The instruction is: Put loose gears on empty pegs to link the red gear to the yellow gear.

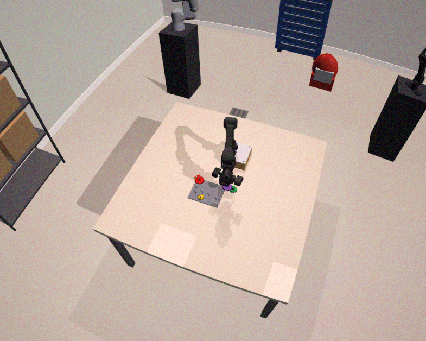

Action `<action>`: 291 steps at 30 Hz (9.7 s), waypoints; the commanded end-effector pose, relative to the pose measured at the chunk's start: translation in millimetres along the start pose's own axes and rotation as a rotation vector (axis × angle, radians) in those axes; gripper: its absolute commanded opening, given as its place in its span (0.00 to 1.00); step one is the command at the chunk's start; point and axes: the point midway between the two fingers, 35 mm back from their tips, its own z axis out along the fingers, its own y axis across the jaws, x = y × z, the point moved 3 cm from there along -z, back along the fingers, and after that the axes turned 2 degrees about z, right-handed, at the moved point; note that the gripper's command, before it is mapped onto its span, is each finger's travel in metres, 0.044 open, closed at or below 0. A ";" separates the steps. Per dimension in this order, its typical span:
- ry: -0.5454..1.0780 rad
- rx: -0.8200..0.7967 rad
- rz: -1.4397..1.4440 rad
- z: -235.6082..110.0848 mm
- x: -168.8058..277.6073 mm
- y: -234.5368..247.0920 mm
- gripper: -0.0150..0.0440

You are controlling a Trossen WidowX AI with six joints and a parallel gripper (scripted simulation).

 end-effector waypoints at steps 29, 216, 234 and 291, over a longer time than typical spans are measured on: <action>0.005 0.010 -0.009 21.1 -28.6 -70.9 0.25; 0.008 0.029 0.051 96.7 -30.6 -213.8 0.25; 0.009 0.029 0.017 99.5 -31.1 -213.2 0.25; 0.012 0.011 0.336 63.4 14.7 -39.8 1.00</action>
